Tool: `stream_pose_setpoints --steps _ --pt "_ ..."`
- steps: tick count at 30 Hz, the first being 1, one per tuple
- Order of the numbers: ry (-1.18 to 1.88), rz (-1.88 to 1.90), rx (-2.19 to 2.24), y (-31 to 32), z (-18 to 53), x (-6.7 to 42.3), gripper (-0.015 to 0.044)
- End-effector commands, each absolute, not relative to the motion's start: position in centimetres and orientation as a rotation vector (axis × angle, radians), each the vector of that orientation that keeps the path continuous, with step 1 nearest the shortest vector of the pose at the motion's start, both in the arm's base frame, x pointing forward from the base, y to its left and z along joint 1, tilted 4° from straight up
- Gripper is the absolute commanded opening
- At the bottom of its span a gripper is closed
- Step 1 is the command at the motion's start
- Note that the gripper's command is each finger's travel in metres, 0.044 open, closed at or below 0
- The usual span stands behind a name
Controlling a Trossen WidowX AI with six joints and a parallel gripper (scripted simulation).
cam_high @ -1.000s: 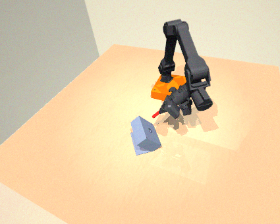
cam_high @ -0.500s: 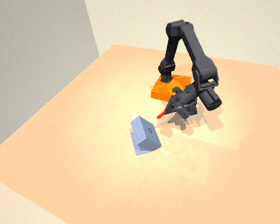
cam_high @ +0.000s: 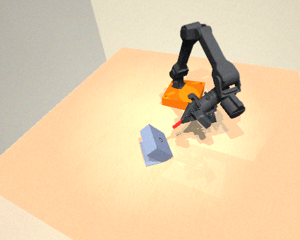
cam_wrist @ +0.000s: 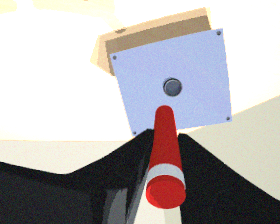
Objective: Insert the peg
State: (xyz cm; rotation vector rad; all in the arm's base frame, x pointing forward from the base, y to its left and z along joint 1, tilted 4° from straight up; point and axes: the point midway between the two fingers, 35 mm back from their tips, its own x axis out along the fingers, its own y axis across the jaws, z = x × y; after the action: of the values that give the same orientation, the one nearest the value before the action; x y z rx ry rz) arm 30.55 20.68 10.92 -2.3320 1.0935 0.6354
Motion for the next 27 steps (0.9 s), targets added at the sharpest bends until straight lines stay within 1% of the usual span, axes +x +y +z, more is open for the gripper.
stream_pose_setpoints --steps 1,27 --pt "1.092 0.635 -2.349 20.6 10.6 30.8 0.0" --pt "1.054 0.63 -2.406 19.2 8.3 33.1 0.0"
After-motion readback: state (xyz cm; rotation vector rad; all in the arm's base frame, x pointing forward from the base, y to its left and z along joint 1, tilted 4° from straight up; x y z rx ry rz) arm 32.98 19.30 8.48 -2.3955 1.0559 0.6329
